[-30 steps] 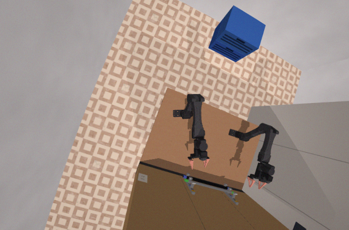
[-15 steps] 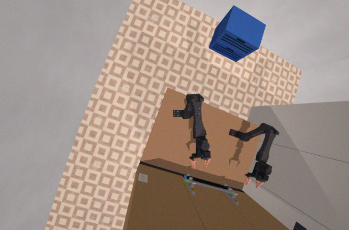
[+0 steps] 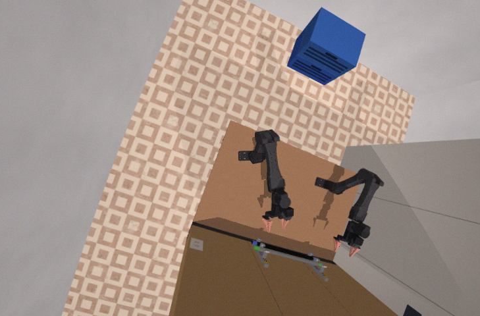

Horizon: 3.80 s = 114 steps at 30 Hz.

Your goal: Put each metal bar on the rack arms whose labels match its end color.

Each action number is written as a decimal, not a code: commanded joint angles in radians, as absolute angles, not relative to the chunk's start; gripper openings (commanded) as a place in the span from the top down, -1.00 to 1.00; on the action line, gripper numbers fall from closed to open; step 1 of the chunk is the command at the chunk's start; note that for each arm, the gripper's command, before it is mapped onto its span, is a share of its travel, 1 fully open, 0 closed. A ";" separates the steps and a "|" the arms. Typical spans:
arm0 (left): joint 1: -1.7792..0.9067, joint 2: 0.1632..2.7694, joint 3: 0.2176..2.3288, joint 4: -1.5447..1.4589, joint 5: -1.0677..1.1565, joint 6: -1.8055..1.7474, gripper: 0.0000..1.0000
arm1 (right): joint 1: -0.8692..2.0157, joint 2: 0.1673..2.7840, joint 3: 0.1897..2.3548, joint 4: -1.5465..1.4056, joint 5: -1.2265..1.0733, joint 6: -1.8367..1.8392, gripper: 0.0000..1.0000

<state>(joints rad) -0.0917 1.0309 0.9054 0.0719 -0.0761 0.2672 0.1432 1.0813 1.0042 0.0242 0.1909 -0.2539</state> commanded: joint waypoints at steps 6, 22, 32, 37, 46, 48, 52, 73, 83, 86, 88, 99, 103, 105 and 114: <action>-0.129 1.003 0.870 0.129 -0.117 0.373 -1.00 | 0.186 1.107 0.987 0.046 0.270 -0.353 -1.00; -0.195 0.991 0.790 0.201 -0.175 0.576 -1.00 | 0.275 1.156 0.961 0.100 0.413 -0.538 -1.00; -0.234 0.989 0.745 0.246 -0.209 0.700 -1.00 | 0.324 1.192 0.946 0.142 0.496 -0.652 -1.00; -0.256 0.989 0.721 0.270 -0.228 0.769 -1.00 | 0.350 1.215 0.938 0.169 0.541 -0.715 -1.00; -0.286 0.991 0.687 0.307 -0.254 0.866 -1.00 | 0.384 1.249 0.927 0.213 0.603 -0.806 -1.00; -0.295 0.992 0.679 0.317 -0.262 0.893 -1.00 | 0.393 1.259 0.924 0.225 0.620 -0.832 -1.00; -0.312 0.994 0.661 0.337 -0.277 0.948 -1.00 | 0.411 1.281 0.918 0.252 0.653 -0.884 -1.00; -0.390 1.015 0.585 0.432 -0.343 1.192 -1.00 | 0.482 1.389 0.895 0.397 0.790 -1.127 -1.00; -0.428 1.032 0.551 0.483 -0.376 1.309 -1.00 | 0.511 1.450 0.885 0.486 0.849 -1.252 -1.00; -0.441 1.039 0.540 0.499 -0.388 1.347 -1.00 | 0.520 1.472 0.883 0.516 0.868 -1.295 -1.00; -0.449 1.044 0.533 0.510 -0.395 1.373 -1.00 | 0.526 1.486 0.882 0.536 0.880 -1.324 -1.00; -0.487 1.069 0.502 0.565 -0.429 1.483 -1.00 | 0.550 1.554 0.877 0.638 0.929 -1.454 -1.00; -0.504 1.082 0.490 0.588 -0.444 1.531 -1.00 | 0.560 1.586 0.876 0.684 0.948 -1.512 -1.00; -0.513 1.088 0.484 0.600 -0.451 1.555 -1.00 | 0.564 1.602 0.876 0.707 0.958 -1.542 -1.00; -0.518 1.095 0.479 0.616 -0.457 1.570 -1.00 | 0.567 1.616 0.873 0.742 0.963 -1.569 -1.00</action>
